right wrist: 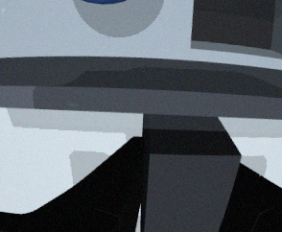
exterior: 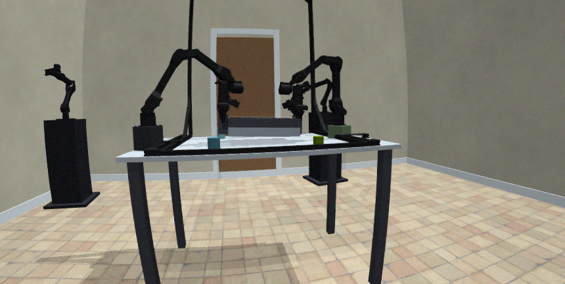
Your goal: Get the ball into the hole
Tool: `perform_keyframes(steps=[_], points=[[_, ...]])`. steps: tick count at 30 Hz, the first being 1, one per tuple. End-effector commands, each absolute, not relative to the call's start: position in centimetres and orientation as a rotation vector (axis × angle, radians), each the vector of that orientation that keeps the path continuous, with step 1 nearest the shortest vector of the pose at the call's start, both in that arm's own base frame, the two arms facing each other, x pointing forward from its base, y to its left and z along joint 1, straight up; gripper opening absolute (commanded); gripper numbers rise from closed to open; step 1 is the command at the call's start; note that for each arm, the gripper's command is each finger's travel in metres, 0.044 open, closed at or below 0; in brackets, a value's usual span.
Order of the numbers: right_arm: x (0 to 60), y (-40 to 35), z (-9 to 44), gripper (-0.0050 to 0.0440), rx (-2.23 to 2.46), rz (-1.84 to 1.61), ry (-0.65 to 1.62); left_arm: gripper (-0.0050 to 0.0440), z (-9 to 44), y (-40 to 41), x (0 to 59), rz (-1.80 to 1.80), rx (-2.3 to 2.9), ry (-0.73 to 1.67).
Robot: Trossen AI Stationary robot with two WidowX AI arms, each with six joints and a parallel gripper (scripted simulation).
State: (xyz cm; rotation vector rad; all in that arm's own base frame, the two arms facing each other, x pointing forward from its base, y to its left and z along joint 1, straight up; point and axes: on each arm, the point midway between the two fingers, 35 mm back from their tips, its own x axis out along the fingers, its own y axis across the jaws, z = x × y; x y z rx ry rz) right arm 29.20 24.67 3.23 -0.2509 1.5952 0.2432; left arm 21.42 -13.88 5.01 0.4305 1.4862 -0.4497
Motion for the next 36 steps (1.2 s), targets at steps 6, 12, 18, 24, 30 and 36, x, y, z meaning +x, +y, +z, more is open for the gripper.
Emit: perform_keyframes(steps=[6, 12, 18, 24, 30, 36], points=[[29.1, 24.9, 2.6, 0.002, -0.268, 0.223, 1.566, 0.002, 5.5, -14.0, 21.2, -0.424, 0.46, 1.504], [29.1, 24.7, 2.2, 0.002, -0.236, 0.254, 1.551, 0.002, 5.9, -13.9, 21.4, -0.451, 0.438, 1.535], [29.1, 24.5, 1.9, 0.002, -0.206, 0.283, 1.54, 0.002, 6.2, -13.8, 21.6, -0.475, 0.416, 1.56], [29.1, 24.5, 2.2, 0.002, -0.209, 0.281, 1.553, 0.002, 5.9, -13.8, 21.5, -0.477, 0.413, 1.548], [29.3, 24.8, 3.2, 0.002, -0.254, 0.239, 1.595, 0.002, 5.0, -13.8, 21.2, -0.447, 0.436, 1.486], [29.2, 25.0, 3.1, 0.002, -0.281, 0.212, 1.585, 0.002, 5.0, -14.0, 21.1, -0.418, 0.462, 1.48]])
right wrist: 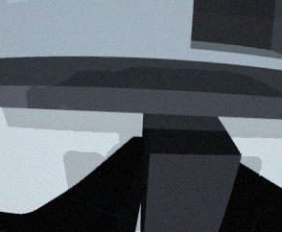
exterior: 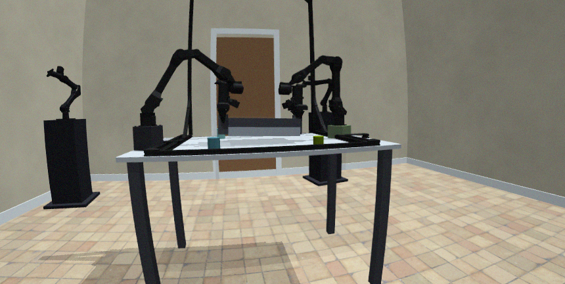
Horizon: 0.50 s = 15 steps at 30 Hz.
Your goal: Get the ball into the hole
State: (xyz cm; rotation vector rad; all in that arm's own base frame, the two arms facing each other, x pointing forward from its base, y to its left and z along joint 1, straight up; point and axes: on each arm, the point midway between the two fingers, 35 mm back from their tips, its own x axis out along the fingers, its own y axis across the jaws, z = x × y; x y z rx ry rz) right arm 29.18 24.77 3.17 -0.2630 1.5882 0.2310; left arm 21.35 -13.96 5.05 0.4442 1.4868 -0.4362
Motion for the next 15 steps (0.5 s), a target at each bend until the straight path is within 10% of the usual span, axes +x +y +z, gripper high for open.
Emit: perform_keyframes(steps=[1, 15], points=[[29.2, 25.0, 3.0, 0.002, -0.283, 0.21, 1.581, 0.002, 5.1, -14.0, 21.1, -0.415, 0.466, 1.483], [29.0, 24.5, 1.7, 0.002, -0.212, 0.277, 1.529, 0.002, 6.4, -13.8, 21.6, -0.467, 0.425, 1.567]])
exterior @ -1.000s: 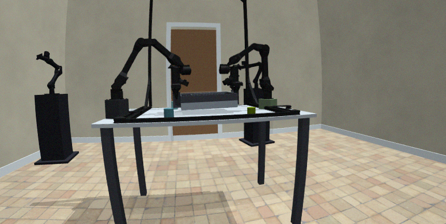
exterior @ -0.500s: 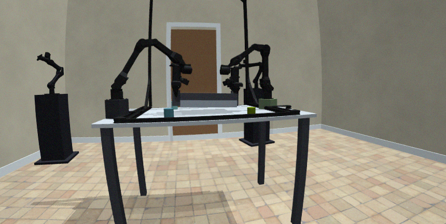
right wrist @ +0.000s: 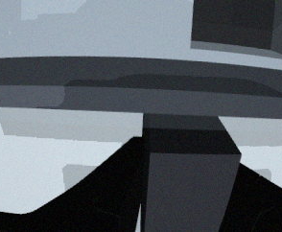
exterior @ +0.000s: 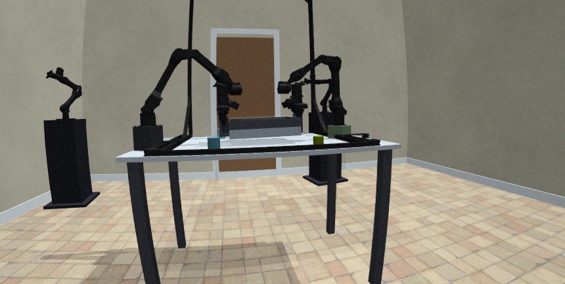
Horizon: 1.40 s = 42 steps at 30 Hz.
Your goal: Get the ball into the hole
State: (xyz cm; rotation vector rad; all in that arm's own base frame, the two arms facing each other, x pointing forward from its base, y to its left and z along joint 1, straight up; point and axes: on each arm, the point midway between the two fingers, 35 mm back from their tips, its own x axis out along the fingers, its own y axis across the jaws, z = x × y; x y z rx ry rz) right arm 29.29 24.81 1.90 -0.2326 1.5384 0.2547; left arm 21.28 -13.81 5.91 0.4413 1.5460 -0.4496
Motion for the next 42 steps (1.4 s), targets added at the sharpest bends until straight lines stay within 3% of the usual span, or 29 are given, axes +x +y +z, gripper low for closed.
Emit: perform_keyframes(steps=[1, 42], points=[[29.0, 24.5, 1.7, 0.002, -0.211, 0.278, 1.527, 0.002, 6.4, -13.8, 21.6, -0.466, 0.425, 1.57], [29.1, 24.7, 2.5, 0.002, -0.237, 0.253, 1.564, 0.002, 5.6, -13.8, 21.4, -0.453, 0.434, 1.522]])
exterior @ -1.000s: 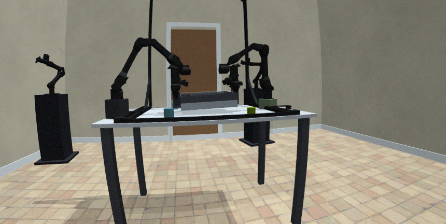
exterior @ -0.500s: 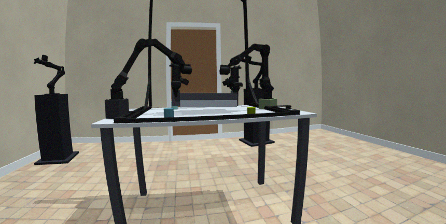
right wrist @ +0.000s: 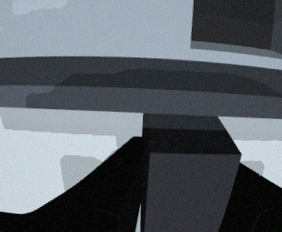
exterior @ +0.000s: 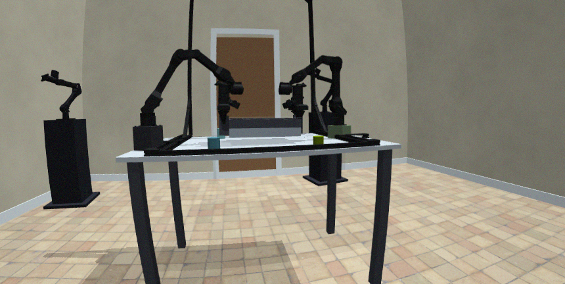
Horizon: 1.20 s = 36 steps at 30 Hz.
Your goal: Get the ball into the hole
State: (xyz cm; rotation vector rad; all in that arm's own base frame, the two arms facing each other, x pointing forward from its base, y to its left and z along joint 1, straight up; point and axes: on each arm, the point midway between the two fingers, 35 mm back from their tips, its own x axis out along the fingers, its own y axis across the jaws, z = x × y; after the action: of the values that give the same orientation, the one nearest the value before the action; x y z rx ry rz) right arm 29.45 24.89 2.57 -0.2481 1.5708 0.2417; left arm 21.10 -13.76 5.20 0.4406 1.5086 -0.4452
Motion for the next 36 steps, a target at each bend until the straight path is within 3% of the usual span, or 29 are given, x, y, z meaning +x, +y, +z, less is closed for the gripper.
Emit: perform_keyframes(steps=[1, 36], points=[[29.1, 24.7, 2.3, 0.002, -0.233, 0.257, 1.556, 0.002, 5.8, -13.9, 21.4, -0.455, 0.434, 1.533], [29.3, 24.9, 3.4, 0.002, -0.258, 0.235, 1.606, 0.002, 4.7, -13.8, 21.2, -0.446, 0.434, 1.474]])
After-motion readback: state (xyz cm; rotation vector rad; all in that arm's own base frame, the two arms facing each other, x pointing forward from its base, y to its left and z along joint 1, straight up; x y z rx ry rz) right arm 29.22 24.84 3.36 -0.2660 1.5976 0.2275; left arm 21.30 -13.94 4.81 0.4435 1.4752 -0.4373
